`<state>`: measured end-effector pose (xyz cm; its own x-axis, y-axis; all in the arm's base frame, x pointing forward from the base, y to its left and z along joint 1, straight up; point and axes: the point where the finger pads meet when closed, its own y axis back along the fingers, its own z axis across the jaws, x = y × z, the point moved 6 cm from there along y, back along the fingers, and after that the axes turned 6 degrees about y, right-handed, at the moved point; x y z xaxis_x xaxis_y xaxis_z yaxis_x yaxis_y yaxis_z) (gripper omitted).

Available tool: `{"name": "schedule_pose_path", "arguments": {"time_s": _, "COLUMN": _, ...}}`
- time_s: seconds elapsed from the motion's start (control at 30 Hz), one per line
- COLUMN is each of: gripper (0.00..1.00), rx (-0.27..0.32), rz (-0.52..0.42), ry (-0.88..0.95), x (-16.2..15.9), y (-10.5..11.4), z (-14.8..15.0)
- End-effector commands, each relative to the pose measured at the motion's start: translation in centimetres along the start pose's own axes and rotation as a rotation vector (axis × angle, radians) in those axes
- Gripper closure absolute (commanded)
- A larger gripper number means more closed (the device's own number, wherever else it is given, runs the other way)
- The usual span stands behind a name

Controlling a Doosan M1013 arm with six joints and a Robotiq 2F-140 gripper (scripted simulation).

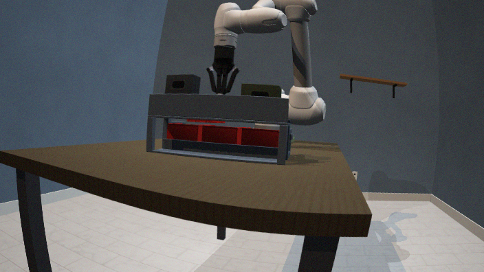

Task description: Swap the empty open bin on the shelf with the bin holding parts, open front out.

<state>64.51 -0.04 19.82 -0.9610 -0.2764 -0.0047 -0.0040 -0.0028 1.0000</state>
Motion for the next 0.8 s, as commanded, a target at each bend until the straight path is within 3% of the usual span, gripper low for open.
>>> {"name": "schedule_pose_path", "arguments": {"time_s": 0.0, "gripper": 0.90, "rx": 0.000, "rz": 0.000, "ry": 0.000, "x": 0.0, "y": 0.0, "z": 0.0}}
{"name": "schedule_pose_path", "arguments": {"time_s": 0.33, "gripper": 0.90, "rx": 0.000, "rz": 0.000, "ry": 0.000, "x": 0.0, "y": -0.5, "z": 0.0}}
{"name": "schedule_pose_path", "arguments": {"time_s": 0.77, "gripper": 0.90, "rx": 0.000, "rz": 0.000, "ry": 0.000, "x": 0.0, "y": -3.2, "z": 0.0}}
